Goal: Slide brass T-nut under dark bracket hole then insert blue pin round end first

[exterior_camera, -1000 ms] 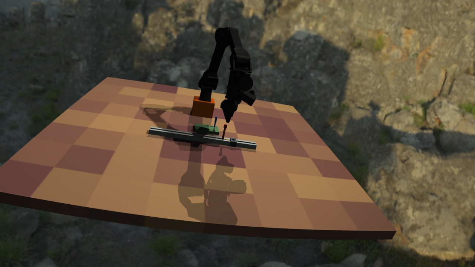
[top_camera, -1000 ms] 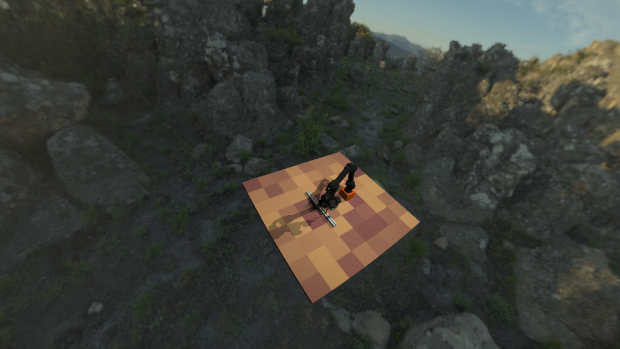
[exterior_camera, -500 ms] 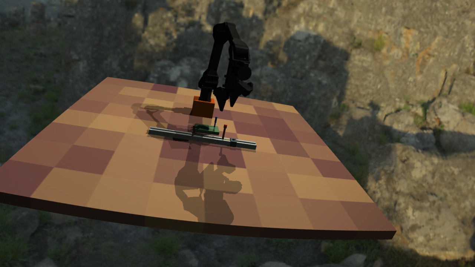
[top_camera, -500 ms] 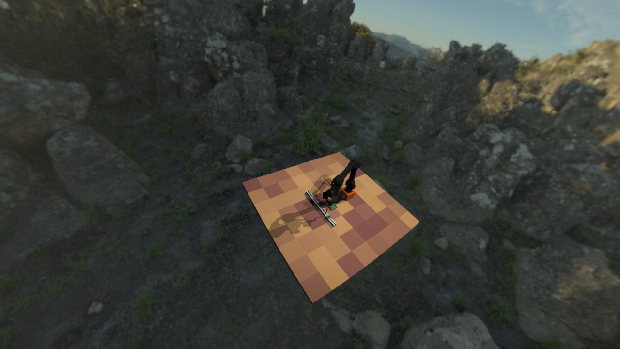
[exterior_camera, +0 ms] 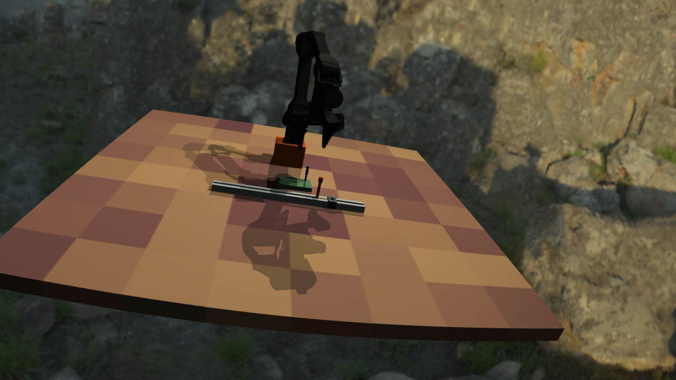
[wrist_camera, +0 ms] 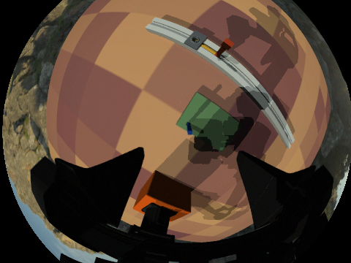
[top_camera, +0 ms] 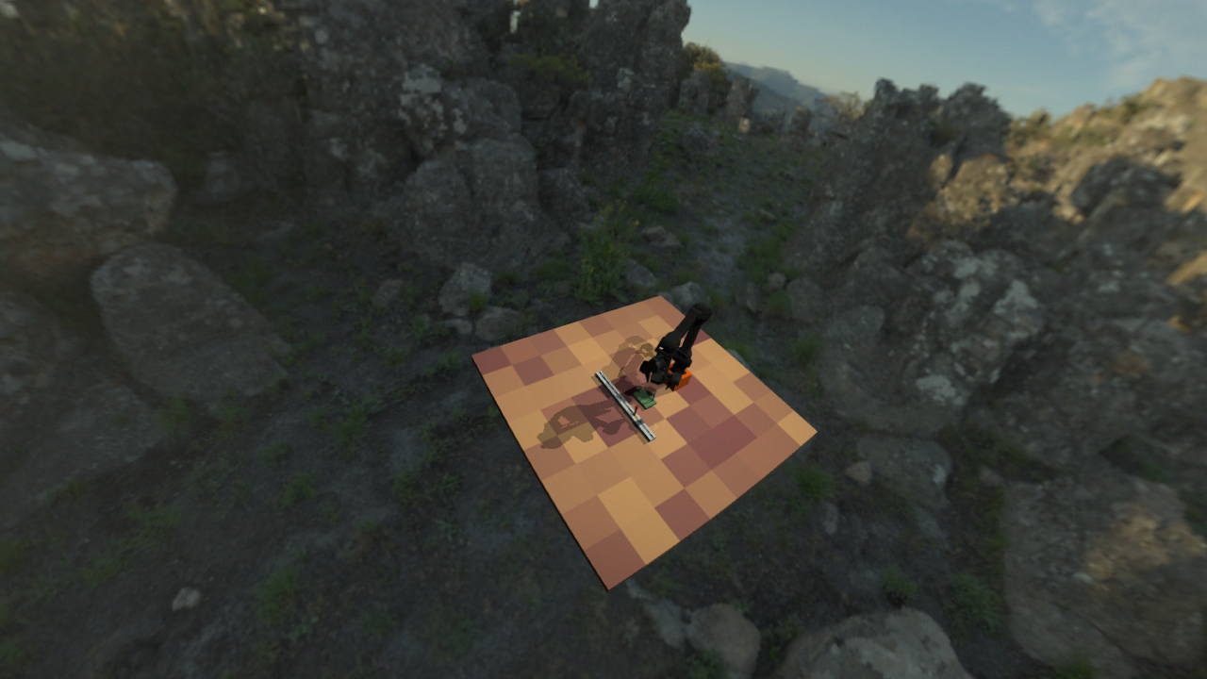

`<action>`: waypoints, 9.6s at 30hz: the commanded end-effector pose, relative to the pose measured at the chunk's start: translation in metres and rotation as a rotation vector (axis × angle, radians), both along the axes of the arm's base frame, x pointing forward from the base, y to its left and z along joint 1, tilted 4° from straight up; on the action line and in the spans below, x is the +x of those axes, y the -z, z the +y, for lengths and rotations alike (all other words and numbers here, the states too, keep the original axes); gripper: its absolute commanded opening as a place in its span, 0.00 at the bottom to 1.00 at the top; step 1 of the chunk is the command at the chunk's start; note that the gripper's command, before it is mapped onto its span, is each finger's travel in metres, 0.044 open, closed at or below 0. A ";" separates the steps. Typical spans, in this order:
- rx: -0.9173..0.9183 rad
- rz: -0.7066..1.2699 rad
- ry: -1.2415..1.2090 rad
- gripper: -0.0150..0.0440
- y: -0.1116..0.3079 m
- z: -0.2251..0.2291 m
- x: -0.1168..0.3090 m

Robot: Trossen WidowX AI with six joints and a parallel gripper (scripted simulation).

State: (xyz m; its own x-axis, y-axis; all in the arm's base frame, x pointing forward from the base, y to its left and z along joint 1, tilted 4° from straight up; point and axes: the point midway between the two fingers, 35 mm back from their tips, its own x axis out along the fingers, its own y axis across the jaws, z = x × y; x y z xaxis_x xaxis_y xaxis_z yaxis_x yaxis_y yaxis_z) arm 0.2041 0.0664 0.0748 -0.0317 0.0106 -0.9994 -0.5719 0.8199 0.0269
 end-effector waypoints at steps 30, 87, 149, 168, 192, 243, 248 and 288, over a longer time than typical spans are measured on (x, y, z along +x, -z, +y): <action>-0.010 0.014 0.006 1.00 0.089 -0.001 -0.005; -0.010 0.014 0.006 0.00 0.088 -0.001 -0.008; 0.020 -0.026 -0.056 0.00 0.030 0.051 0.082; 0.038 -0.048 -0.091 0.00 0.039 0.085 0.131; 0.038 -0.048 -0.091 0.00 0.070 0.085 0.130; 0.038 -0.046 -0.091 0.00 0.086 0.081 0.122; 0.038 -0.046 -0.091 0.00 0.090 0.080 0.121; 0.037 -0.034 -0.092 0.00 0.094 0.081 0.124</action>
